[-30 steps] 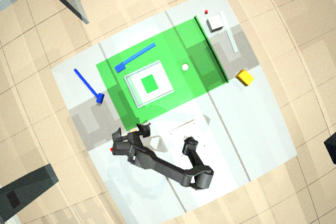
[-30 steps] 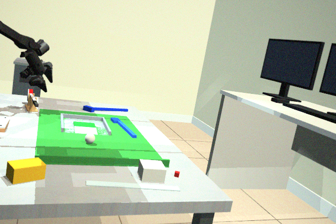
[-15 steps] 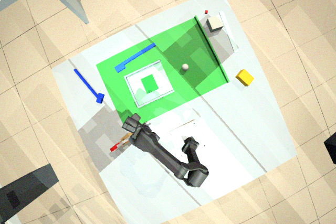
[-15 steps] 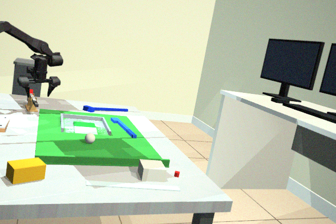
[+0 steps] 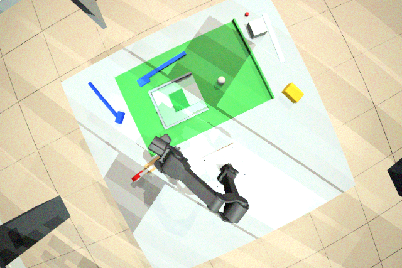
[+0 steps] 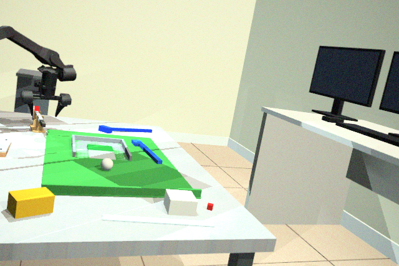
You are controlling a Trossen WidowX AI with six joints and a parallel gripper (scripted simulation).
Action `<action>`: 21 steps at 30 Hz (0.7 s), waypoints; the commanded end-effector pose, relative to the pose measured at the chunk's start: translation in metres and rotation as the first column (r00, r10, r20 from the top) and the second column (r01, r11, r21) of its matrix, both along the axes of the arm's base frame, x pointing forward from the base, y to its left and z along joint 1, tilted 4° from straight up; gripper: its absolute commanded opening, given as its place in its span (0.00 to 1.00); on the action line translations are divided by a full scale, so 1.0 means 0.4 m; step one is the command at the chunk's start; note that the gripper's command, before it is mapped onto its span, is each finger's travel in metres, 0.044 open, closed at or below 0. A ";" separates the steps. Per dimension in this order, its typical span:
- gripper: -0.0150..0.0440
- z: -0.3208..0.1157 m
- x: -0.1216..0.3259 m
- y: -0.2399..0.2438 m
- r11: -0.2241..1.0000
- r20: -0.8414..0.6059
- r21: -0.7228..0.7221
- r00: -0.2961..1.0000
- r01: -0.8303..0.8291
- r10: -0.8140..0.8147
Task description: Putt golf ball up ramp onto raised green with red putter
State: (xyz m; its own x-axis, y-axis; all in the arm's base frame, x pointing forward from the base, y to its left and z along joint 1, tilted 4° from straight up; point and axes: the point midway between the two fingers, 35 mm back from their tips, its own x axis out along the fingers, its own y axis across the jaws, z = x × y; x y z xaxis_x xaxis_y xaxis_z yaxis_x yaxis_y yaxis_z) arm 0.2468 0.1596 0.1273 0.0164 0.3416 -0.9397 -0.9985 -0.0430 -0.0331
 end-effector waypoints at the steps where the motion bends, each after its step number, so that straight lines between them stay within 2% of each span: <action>1: 1.00 -0.041 -0.003 0.003 1.000 -0.012 0.001 1.000 0.006 -0.006; 21: 1.00 -0.119 -0.001 0.011 1.000 -0.012 0.001 1.000 0.006 -0.006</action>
